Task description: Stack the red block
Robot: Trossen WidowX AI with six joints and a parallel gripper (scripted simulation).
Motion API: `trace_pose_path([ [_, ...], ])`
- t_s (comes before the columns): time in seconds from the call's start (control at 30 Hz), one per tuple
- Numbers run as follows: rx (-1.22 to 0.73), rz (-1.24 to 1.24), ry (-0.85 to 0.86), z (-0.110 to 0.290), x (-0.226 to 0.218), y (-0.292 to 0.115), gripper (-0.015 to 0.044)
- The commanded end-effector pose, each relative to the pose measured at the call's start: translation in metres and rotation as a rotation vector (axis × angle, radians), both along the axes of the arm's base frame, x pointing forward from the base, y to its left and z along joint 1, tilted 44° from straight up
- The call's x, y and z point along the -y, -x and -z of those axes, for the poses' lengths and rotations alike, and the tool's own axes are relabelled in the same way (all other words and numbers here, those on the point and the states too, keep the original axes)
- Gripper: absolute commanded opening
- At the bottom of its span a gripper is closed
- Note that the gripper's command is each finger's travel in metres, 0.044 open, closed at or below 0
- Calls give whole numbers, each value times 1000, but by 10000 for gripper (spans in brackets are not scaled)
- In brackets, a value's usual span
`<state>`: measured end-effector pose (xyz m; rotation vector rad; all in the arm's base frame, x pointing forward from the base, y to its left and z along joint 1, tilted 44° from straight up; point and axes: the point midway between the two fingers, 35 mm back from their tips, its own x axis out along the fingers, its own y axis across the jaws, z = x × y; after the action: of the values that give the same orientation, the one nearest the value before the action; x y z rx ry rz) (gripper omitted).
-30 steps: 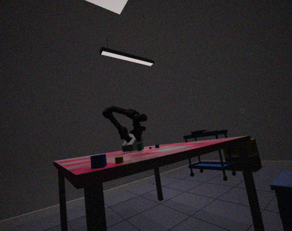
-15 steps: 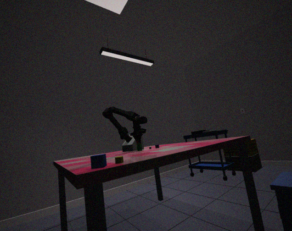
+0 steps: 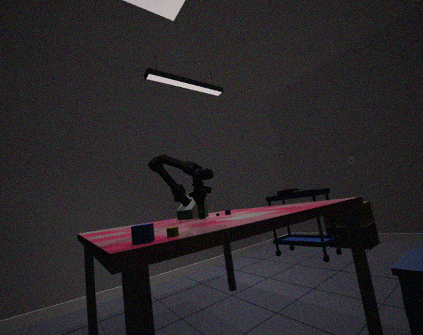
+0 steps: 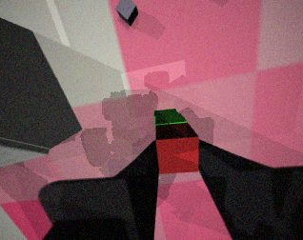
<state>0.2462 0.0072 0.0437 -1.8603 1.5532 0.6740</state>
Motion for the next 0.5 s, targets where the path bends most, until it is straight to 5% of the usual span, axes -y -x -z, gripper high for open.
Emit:
trace_pose_path([
  [0.0,0,0,0,0,0,0,26],
  [0.47,0,0,0,0,0,0,394],
])
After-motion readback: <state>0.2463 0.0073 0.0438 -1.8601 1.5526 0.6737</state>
